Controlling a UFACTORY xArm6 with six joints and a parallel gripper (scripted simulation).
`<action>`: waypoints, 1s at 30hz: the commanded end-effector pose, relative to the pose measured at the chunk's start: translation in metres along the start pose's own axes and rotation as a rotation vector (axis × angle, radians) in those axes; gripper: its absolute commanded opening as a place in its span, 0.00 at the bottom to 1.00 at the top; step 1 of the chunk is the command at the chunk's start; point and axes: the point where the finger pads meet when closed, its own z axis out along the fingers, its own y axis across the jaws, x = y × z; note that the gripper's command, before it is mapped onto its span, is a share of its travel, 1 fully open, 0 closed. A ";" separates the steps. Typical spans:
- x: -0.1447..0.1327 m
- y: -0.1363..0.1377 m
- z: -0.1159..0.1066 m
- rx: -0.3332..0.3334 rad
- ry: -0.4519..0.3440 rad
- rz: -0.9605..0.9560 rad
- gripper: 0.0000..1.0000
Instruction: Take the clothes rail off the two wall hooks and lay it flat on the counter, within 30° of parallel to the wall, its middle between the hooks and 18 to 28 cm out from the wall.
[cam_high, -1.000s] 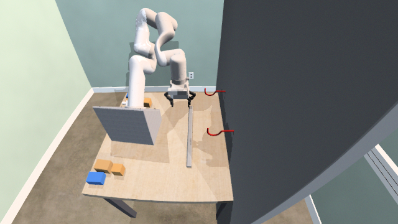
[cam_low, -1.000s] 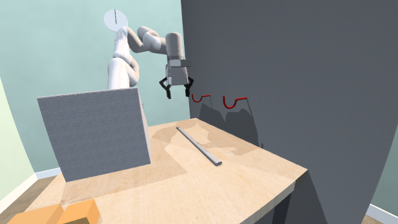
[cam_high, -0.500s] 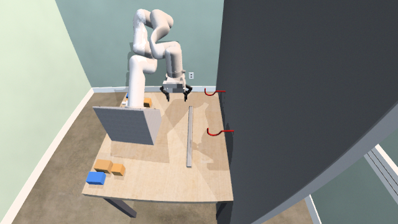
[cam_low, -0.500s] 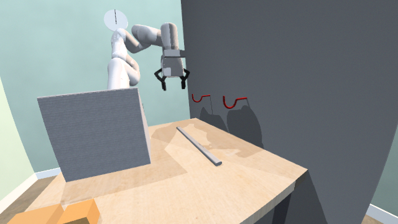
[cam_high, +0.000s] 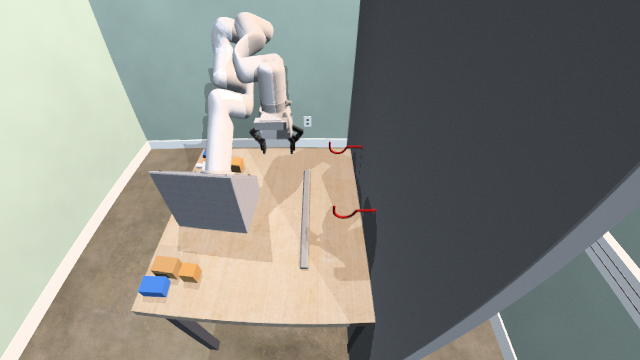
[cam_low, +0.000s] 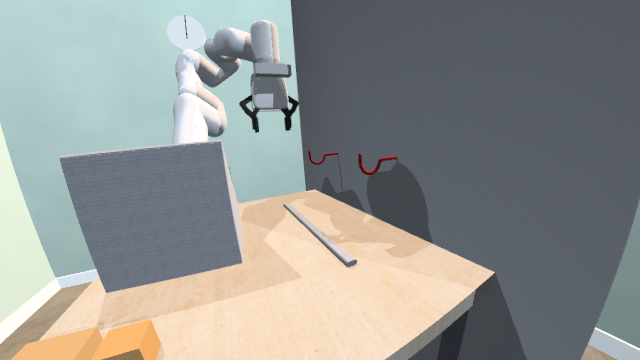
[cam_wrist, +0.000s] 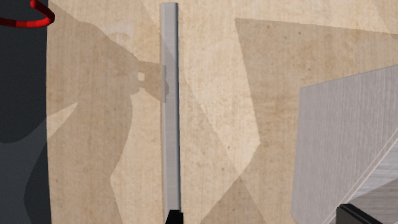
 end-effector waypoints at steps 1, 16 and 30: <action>0.000 0.005 -0.014 0.003 0.003 -0.001 1.00; 0.000 0.023 -0.054 0.002 0.003 -0.001 1.00; 0.000 0.034 -0.079 0.002 0.003 -0.001 1.00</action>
